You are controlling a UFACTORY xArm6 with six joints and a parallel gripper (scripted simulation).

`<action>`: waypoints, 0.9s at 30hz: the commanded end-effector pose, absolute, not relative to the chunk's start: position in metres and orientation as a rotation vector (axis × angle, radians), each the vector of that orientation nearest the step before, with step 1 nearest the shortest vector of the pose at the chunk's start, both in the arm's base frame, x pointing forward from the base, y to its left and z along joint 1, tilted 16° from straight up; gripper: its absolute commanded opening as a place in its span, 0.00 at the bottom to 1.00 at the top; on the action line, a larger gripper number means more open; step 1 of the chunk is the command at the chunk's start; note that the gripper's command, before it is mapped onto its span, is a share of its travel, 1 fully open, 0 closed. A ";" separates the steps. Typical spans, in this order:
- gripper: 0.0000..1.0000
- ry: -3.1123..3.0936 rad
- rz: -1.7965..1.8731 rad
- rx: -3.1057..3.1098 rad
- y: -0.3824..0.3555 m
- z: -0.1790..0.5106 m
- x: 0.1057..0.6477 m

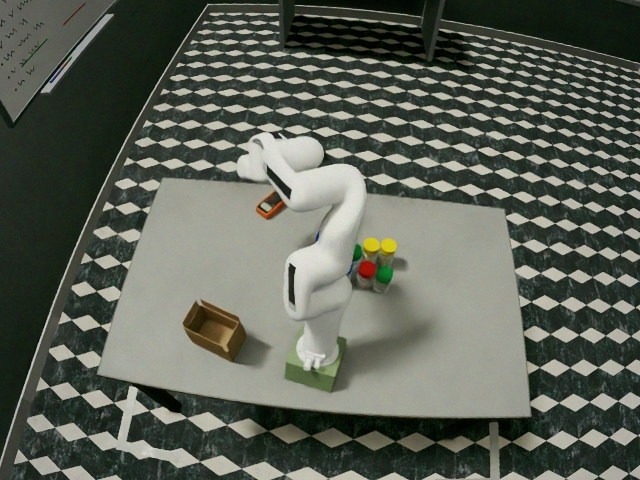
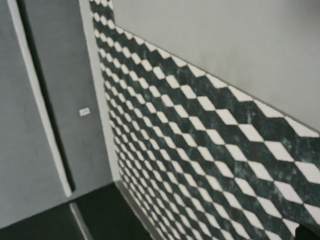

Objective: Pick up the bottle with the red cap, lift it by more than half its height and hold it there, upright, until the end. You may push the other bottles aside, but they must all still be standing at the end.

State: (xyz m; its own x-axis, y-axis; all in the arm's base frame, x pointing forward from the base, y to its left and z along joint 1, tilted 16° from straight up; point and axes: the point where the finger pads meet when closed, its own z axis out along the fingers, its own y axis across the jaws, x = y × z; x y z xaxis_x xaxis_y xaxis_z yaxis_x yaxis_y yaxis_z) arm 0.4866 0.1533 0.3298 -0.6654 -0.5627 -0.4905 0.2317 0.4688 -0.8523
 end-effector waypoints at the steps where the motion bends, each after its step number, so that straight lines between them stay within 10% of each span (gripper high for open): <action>1: 0.79 1.981 -1.297 -0.253 0.135 0.334 0.485; 27: 0.79 2.515 -1.148 -0.005 0.022 0.342 0.422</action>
